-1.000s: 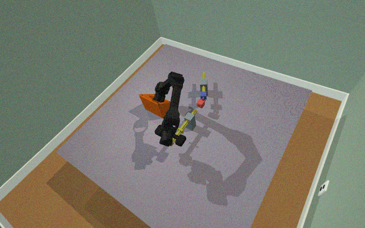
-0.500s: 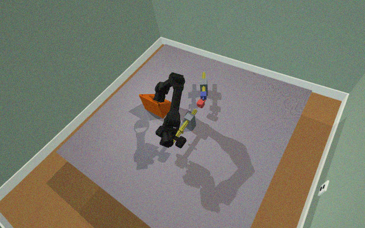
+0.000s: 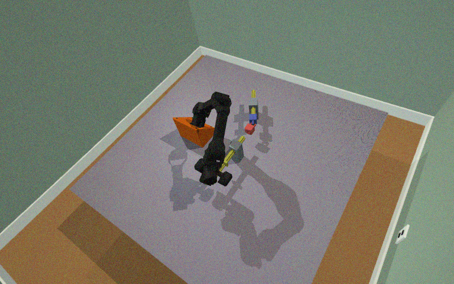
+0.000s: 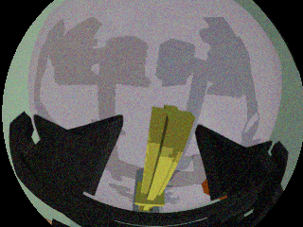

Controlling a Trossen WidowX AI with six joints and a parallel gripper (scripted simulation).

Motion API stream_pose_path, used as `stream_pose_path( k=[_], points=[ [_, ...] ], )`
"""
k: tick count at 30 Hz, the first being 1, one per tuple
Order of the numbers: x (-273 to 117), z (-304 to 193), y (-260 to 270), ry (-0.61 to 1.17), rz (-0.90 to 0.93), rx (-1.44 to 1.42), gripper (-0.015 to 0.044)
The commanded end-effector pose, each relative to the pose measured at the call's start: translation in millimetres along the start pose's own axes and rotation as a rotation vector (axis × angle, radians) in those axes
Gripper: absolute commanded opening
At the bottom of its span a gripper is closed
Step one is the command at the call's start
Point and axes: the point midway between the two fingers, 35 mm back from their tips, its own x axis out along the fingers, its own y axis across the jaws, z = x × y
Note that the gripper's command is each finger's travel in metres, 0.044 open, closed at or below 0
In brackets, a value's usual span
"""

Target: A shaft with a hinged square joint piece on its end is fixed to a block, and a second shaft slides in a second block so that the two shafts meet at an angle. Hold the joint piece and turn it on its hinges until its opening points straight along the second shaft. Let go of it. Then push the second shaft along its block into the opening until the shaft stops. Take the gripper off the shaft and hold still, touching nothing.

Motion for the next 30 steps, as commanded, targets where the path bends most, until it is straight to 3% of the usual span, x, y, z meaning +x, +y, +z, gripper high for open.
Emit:
stream_pose_path(
  k=[1, 8, 17, 30],
  points=[
    [2.4, -1.3, -1.1, 0.006, -0.002, 0.007, 0.0282],
    [2.4, -1.3, -1.1, 0.006, -0.002, 0.007, 0.0102],
    [2.4, -1.3, -1.1, 0.006, -0.002, 0.007, 0.0102],
    [1.2, -0.7, -1.0, 0.003, 0.003, 0.003, 0.0047]
  ],
)
